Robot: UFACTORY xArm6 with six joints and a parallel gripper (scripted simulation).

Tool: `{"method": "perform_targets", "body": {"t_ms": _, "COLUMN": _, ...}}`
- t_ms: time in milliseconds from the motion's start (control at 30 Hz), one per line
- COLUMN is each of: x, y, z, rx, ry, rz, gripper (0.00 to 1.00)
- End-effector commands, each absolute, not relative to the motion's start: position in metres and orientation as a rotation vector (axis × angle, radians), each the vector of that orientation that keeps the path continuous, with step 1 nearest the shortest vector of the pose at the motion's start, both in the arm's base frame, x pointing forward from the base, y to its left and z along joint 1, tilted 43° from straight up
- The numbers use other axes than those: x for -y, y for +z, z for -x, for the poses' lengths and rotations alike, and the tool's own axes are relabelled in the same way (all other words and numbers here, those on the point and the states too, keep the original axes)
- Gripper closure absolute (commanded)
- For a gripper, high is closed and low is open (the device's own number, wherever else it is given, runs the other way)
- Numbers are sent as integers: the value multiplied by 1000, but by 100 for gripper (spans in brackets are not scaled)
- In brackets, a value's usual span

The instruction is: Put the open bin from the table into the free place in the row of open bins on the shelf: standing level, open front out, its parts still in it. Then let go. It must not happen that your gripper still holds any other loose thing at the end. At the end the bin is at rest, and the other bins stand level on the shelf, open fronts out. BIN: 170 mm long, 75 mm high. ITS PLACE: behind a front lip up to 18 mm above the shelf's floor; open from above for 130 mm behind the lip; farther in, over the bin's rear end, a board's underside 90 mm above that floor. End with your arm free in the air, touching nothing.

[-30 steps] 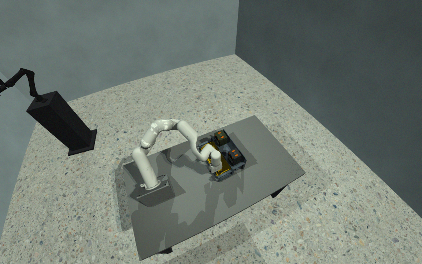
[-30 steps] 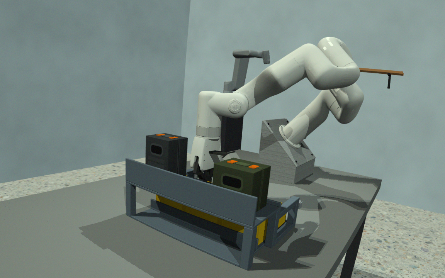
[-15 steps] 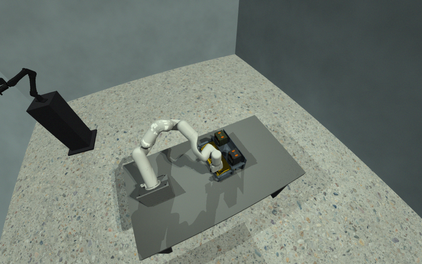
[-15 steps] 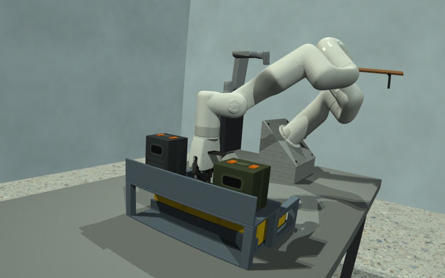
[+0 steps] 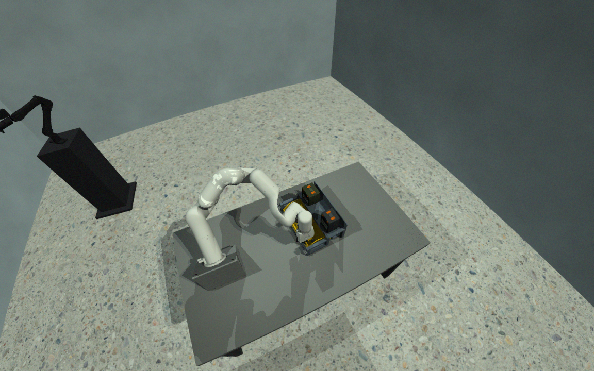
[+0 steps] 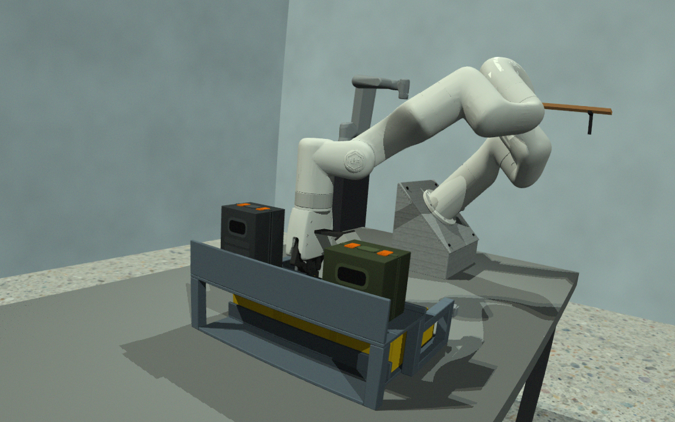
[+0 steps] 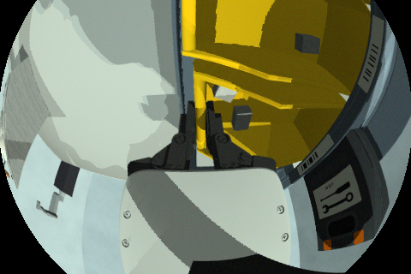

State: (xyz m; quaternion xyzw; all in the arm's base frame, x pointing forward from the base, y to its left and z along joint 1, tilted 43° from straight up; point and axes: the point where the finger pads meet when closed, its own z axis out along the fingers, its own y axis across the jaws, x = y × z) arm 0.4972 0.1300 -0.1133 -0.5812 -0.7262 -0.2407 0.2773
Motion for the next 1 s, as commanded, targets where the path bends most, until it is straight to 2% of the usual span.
{"method": "perform_targets", "body": {"t_ms": 0, "x": -132, "y": -115, "z": -498, "rx": 1951, "ry": -650, "rz": 1562, "gripper": 100}}
{"method": "perform_targets", "body": {"t_ms": 467, "x": -134, "y": -118, "z": -498, "rx": 1951, "ry": -650, "rz": 1562, "gripper": 100}}
{"method": "perform_targets", "body": {"t_ms": 500, "x": -134, "y": -118, "z": -498, "rx": 1951, "ry": -650, "rz": 1562, "gripper": 0}}
{"method": "perform_targets", "body": {"t_ms": 967, "x": -134, "y": -118, "z": -498, "rx": 1951, "ry": -650, "rz": 1562, "gripper": 0}}
